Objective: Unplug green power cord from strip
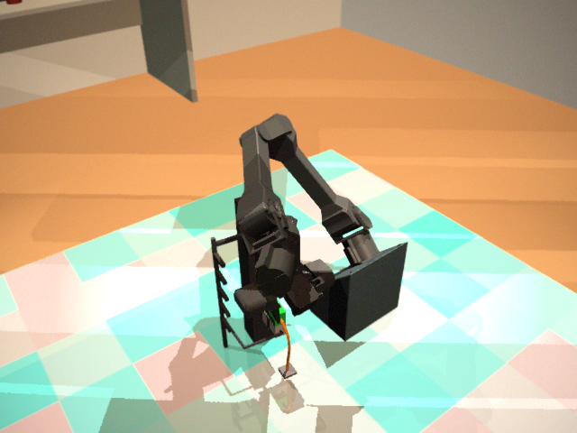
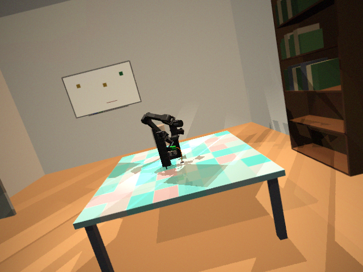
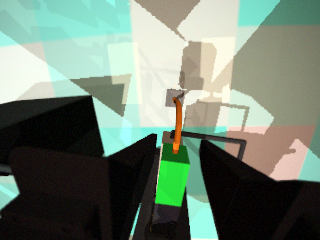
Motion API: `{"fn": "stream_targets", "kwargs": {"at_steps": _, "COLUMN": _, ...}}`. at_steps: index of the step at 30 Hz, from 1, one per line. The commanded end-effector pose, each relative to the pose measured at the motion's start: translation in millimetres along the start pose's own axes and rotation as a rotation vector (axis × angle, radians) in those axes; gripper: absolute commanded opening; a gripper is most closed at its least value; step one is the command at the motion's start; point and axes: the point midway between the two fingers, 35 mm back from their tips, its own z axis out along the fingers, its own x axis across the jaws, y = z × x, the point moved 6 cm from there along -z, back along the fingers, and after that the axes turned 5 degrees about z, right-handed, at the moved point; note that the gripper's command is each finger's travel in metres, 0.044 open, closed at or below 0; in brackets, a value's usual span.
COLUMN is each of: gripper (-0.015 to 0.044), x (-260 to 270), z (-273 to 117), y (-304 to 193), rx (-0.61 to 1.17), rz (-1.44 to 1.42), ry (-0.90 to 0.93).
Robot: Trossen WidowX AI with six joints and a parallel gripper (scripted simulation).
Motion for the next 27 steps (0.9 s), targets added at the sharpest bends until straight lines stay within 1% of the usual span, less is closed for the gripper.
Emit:
{"fn": "stream_targets", "kwargs": {"at_steps": 1, "gripper": 0.0160, "x": -0.9, "z": -0.5, "y": -9.5, "rx": 0.003, "rz": -0.003, "ry": -0.004}}
{"fn": "stream_targets", "kwargs": {"at_steps": 17, "gripper": 0.0160, "x": -1.6, "z": -0.1, "y": -35.3, "rx": 0.005, "rz": -0.003, "ry": -0.003}}
{"fn": "stream_targets", "kwargs": {"at_steps": 27, "gripper": 0.0160, "x": -1.7, "z": 3.3, "y": -36.3, "rx": 0.005, "rz": -0.003, "ry": -0.004}}
